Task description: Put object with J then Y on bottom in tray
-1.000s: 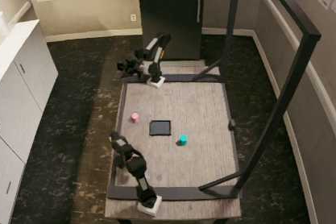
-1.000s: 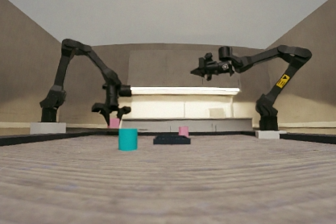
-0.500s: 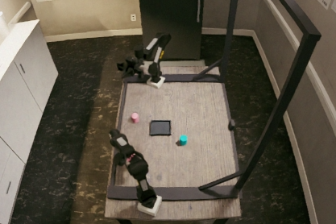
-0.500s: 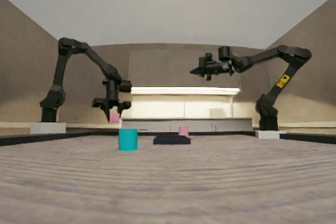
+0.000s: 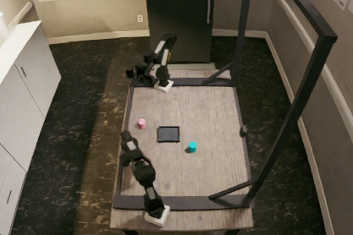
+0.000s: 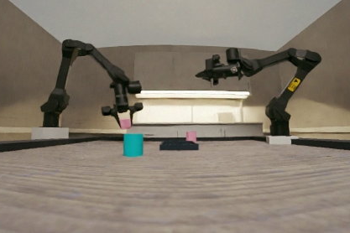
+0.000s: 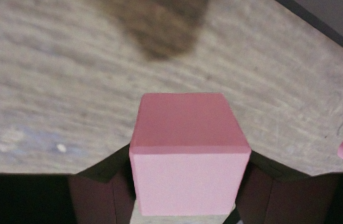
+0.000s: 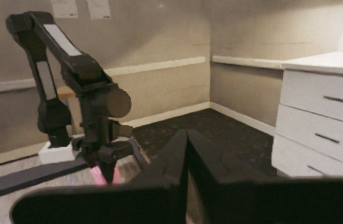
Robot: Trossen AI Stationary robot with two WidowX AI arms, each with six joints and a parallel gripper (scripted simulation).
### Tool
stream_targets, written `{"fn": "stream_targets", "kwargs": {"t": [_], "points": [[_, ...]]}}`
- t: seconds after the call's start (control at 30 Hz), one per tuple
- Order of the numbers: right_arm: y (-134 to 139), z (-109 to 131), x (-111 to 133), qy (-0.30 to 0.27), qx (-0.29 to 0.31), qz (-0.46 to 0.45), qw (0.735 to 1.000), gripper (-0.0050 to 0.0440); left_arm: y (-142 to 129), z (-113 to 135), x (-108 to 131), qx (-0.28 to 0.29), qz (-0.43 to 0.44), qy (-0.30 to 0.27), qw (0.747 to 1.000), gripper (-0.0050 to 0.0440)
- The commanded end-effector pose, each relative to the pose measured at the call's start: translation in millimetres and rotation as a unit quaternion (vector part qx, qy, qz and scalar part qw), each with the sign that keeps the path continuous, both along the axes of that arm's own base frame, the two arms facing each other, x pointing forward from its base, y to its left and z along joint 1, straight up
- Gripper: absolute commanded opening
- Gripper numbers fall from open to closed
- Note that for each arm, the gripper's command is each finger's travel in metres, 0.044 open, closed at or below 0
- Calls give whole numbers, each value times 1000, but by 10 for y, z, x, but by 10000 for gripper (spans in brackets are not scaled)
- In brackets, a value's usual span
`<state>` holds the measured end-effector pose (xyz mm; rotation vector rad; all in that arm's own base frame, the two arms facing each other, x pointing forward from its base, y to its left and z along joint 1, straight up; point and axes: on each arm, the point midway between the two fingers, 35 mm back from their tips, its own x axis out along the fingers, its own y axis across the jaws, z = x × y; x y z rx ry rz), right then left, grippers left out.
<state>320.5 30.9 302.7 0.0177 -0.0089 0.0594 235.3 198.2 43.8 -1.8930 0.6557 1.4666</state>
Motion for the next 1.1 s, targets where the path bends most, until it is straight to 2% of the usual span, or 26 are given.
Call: {"fn": "stream_targets", "kwargs": {"t": [0.0, 0.27, 0.43, 0.83, 0.9, 1.07], "points": [[83, -39, 0, 0, 1, 5, 1000, -50, 90, 71, 157, 43, -53, -14, 998, 171], [266, -110, -14, 1, 0, 20, 1000, -50, 177, 87, 409, 118, -164, -21, 979, 171], [333, -137, -23, 1, 0, 26, 1000, -50, 203, 97, 505, 146, -203, -22, 968, 171], [596, -241, -79, 1, -1, 47, 999, -50, 272, 158, 900, 252, -348, -18, 903, 171], [596, -241, -79, 1, -1, 47, 999, -50, 272, 158, 900, 252, -348, -18, 903, 171], [702, -284, -111, 2, -1, 56, 998, -50, 283, 191, 1067, 294, -401, -12, 868, 171]]}}
